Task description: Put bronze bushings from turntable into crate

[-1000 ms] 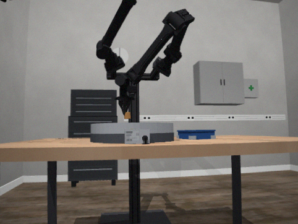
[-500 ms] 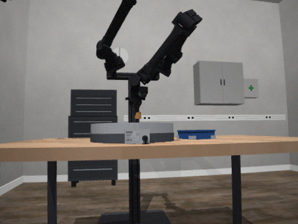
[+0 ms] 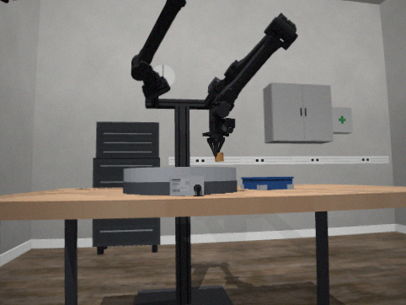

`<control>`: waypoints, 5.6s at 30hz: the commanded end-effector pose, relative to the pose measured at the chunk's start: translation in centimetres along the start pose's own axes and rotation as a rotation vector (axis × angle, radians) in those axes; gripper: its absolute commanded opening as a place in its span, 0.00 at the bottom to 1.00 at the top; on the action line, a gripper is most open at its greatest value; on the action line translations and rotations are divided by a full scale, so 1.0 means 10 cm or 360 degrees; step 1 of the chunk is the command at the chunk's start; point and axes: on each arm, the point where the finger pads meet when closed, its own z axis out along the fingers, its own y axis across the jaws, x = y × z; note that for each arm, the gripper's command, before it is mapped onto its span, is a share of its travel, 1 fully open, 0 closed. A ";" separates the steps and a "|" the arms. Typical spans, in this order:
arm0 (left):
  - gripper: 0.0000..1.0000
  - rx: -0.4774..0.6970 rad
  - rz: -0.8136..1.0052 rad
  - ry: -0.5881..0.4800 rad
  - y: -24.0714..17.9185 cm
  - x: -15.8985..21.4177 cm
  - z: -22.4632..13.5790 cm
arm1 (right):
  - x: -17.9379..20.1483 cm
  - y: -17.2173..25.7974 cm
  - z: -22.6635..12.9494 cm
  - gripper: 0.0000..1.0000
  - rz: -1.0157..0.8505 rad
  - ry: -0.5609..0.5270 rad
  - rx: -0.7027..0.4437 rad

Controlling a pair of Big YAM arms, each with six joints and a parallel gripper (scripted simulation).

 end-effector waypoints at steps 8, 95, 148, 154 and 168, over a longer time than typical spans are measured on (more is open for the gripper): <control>0.00 -0.0003 0.0120 0.0025 0.78 -0.26 -0.14 | -0.33 -0.07 -0.04 1.00 -0.0014 -0.0085 0.0024; 0.00 0.0008 0.0099 -0.0026 1.61 -0.89 0.66 | -0.33 -0.07 -0.04 1.00 -0.0014 -0.0085 0.0024; 0.00 0.0016 0.0105 0.0018 1.60 -0.70 0.60 | -0.33 -0.07 -0.04 1.00 -0.0014 -0.0085 0.0024; 0.00 0.0016 0.0105 0.0018 1.60 -0.70 0.60 | -0.33 -0.07 -0.04 1.00 -0.0014 -0.0085 0.0024; 0.00 0.0016 0.0105 0.0018 1.60 -0.70 0.60 | -0.33 -0.07 -0.04 1.00 -0.0014 -0.0085 0.0024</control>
